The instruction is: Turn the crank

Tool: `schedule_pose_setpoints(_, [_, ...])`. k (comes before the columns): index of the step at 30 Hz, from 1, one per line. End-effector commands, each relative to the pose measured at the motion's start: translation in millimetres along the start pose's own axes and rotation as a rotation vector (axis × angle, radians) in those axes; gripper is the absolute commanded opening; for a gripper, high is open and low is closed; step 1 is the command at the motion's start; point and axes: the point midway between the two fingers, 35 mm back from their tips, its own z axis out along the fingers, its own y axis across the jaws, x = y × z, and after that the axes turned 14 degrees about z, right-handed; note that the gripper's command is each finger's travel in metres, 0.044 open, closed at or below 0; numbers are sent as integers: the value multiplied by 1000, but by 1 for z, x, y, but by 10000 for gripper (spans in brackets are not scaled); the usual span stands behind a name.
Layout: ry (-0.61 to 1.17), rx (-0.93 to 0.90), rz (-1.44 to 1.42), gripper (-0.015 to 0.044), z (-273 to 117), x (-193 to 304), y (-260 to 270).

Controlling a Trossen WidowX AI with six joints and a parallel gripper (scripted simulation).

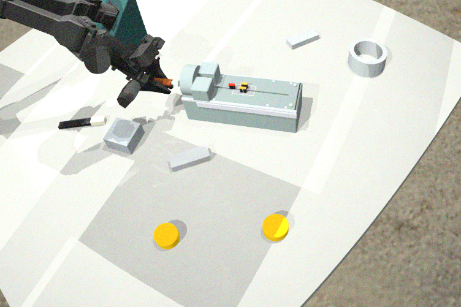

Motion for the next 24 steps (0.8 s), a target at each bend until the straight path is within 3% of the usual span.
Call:
schedule_pose_setpoints(1, [-8, -3, 0, 0, -6, -5, 6])
schedule_pose_setpoints(24, [-8, -5, 1, 0, -12, -3, 33])
